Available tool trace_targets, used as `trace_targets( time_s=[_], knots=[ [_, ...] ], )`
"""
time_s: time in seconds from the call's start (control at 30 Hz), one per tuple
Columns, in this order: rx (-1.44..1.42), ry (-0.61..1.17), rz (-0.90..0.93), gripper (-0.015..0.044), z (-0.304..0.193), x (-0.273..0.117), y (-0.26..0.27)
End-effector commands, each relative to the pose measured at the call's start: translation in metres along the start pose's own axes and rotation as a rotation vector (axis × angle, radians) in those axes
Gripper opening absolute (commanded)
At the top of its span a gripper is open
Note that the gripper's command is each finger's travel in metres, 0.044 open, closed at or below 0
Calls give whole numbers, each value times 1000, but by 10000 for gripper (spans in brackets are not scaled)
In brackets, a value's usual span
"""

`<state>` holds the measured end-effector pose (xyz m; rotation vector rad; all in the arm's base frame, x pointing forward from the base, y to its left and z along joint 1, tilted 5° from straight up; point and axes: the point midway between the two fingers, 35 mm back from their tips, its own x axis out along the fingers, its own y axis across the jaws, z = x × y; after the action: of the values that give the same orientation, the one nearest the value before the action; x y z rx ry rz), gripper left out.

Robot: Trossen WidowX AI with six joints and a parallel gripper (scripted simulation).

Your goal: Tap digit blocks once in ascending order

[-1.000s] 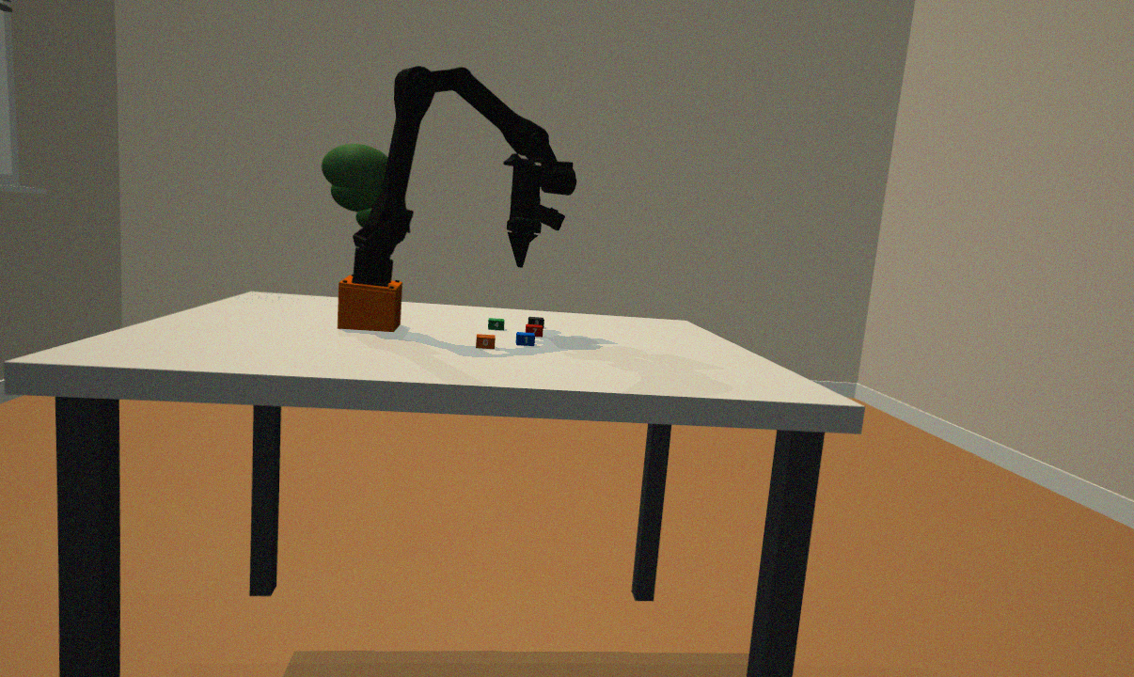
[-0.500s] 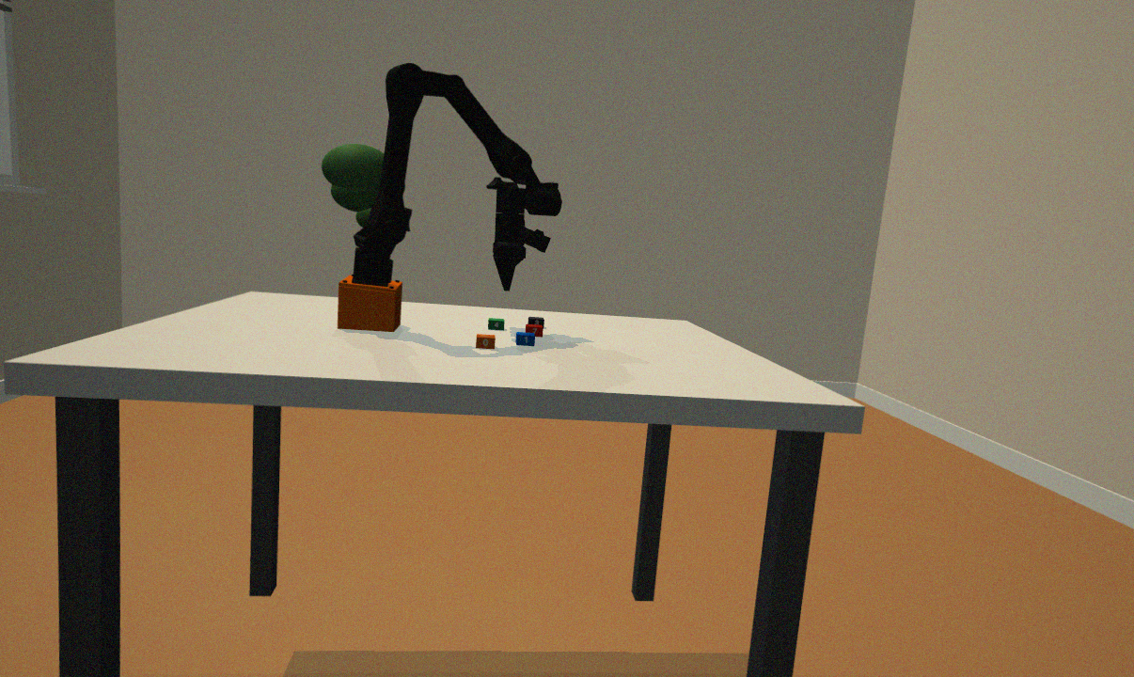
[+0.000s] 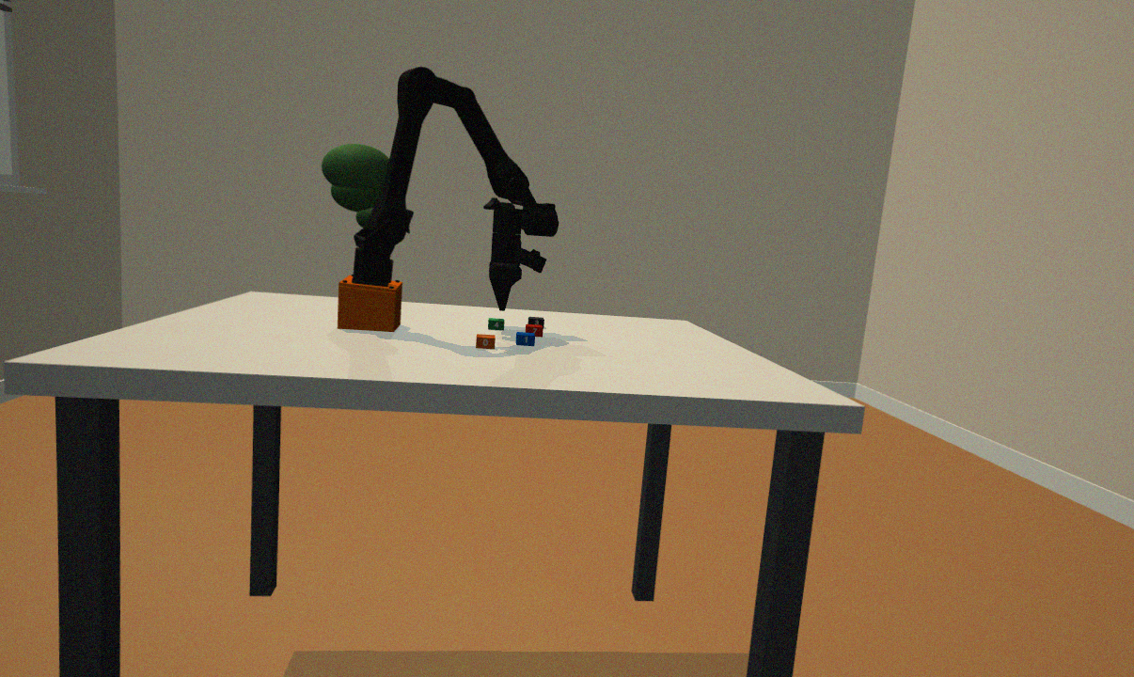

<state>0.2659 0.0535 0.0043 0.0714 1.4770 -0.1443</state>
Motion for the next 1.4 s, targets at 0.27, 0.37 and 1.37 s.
trace_targets(
  time_s=[0.27, 0.37, 1.37],
  knots=[
    [-5, 8, -7, 20, -3, 22, -2],
    [-5, 8, -7, 20, -3, 23, -2],
    [18, 3, -9, 20, 12, -88, -14]
  ],
)
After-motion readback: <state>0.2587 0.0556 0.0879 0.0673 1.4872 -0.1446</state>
